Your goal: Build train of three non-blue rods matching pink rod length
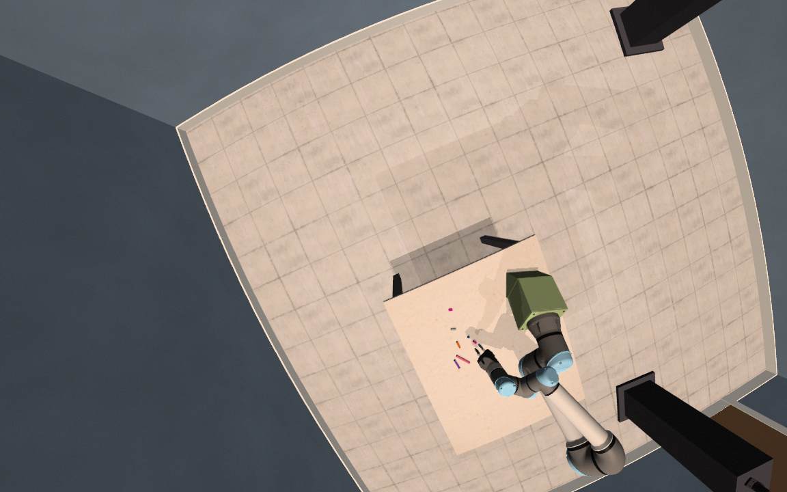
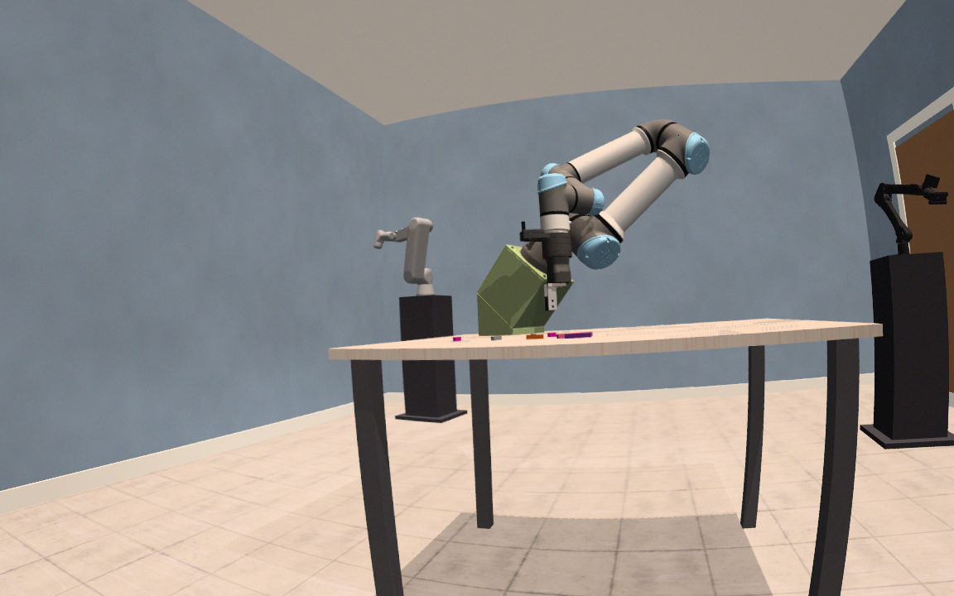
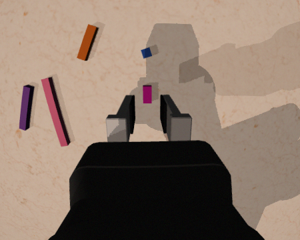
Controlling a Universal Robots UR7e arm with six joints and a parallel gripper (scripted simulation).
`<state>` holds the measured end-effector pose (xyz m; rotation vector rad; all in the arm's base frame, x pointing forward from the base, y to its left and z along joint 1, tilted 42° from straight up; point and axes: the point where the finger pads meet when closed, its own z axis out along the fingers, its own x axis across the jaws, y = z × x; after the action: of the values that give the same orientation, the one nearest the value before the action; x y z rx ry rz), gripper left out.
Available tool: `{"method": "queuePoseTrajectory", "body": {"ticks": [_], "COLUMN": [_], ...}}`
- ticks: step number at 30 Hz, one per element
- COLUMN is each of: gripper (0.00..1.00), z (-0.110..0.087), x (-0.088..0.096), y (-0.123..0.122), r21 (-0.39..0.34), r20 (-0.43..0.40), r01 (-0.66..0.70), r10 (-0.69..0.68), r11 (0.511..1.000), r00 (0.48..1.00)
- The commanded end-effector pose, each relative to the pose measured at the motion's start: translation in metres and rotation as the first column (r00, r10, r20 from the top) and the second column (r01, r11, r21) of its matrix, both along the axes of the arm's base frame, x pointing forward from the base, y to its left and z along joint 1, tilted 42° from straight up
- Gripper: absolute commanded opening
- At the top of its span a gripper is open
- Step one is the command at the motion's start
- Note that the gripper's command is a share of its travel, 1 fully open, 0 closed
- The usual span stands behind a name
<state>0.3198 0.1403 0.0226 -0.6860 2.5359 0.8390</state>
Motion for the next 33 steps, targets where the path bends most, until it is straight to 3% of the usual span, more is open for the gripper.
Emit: {"method": "queuePoseTrajectory", "body": {"ticks": [1, 33], "gripper": [0.54, 0.54], "z": [-0.002, -0.031], "x": [0.001, 0.008], "y": [0.002, 0.026], "r21": [0.000, 0.000], "r20": [0.000, 0.000], "r01": [0.000, 0.000], "r10": [0.000, 0.000], "r11": [1.000, 1.000], "r00": [1.000, 1.000]}}
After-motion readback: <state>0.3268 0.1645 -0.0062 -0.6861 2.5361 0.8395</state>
